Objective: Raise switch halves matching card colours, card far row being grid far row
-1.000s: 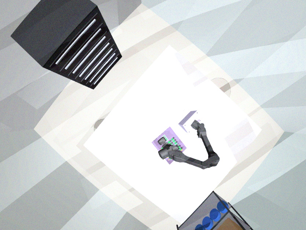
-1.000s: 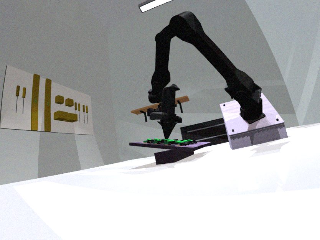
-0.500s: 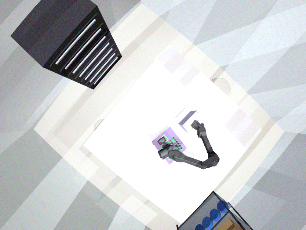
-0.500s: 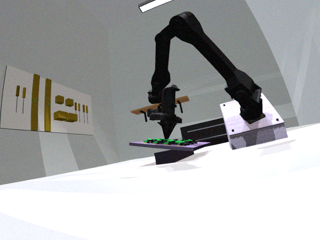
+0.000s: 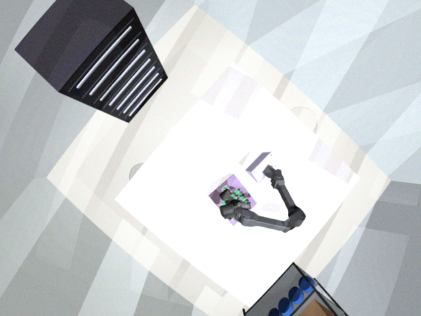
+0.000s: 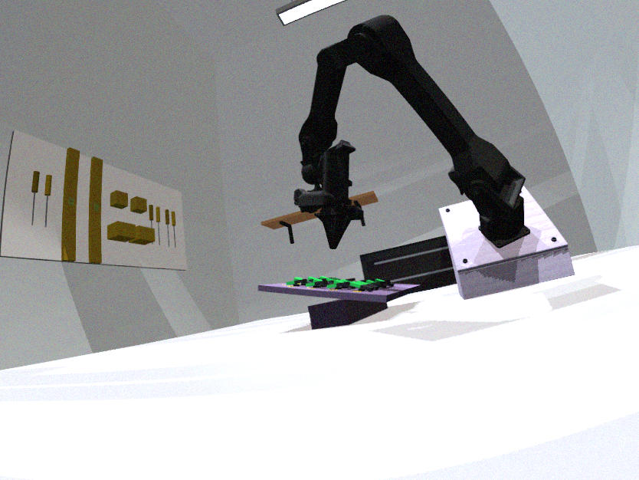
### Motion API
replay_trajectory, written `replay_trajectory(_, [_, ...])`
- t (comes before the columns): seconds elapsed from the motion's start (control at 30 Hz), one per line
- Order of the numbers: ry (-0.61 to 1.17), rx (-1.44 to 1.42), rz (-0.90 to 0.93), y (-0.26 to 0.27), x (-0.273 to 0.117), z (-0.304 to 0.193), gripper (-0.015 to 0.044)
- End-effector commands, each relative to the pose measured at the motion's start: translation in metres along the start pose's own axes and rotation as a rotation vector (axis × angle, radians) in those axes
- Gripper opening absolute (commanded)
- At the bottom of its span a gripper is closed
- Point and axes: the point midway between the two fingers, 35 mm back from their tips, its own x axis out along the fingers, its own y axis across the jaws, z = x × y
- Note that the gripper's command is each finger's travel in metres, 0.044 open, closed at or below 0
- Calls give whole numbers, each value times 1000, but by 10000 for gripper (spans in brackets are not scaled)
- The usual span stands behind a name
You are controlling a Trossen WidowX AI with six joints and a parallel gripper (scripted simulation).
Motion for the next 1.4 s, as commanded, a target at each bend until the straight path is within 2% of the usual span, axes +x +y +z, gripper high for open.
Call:
replay_trajectory(0.0, [12, -5, 1, 29, -2, -13, 0])
replay_trajectory(0.07, [13, -5, 2, 44, -2, -21, 0])
replay_trajectory(0.3, [13, -5, 2, 46, -2, -22, 0])
replay_trajectory(0.47, [38, -6, 4, 46, 33, -21, 0])
replay_trajectory(0.77, [38, -6, 4, 46, 33, -21, 0])
replay_trajectory(1.37, [38, -6, 5, 47, 57, -21, 0])
